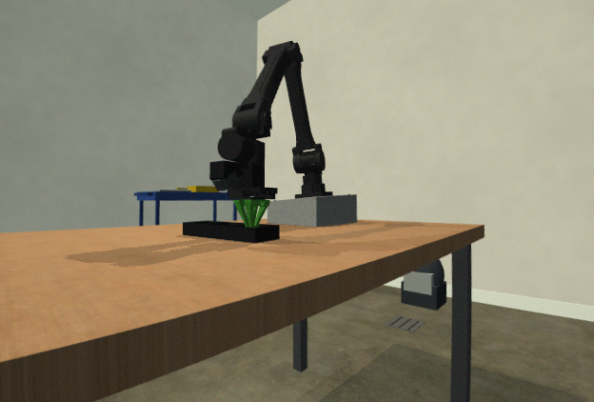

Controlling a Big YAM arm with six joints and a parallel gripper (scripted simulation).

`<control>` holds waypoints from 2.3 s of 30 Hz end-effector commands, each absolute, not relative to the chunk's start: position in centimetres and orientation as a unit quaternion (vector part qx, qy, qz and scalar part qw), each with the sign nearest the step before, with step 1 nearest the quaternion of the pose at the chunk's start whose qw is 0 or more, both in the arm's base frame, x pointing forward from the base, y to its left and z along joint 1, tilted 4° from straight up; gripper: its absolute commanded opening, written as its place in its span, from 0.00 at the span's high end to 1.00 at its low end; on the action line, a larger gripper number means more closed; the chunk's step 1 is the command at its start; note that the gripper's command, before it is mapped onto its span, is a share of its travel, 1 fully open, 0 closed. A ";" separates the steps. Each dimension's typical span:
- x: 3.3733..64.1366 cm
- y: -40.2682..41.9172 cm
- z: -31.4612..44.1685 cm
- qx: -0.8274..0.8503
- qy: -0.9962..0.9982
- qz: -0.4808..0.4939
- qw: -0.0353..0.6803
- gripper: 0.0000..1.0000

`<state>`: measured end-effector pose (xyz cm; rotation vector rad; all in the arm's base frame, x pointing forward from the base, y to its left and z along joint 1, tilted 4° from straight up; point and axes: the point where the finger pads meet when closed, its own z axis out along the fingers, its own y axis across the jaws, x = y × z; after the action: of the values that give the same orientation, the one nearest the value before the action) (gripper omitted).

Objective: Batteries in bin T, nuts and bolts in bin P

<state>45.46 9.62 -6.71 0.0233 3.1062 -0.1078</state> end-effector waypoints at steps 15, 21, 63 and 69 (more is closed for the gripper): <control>45.7 9.2 -6.1 0.006 0.999 -0.033 0.031 0.92; 45.8 9.2 -6.0 0.005 0.999 -0.033 0.033 0.92; 45.2 9.3 -5.0 0.005 0.999 -0.034 0.026 0.92; 44.7 9.4 -5.5 0.004 0.999 -0.037 0.014 0.92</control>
<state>45.33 9.53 -5.76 0.0248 3.0950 -0.1030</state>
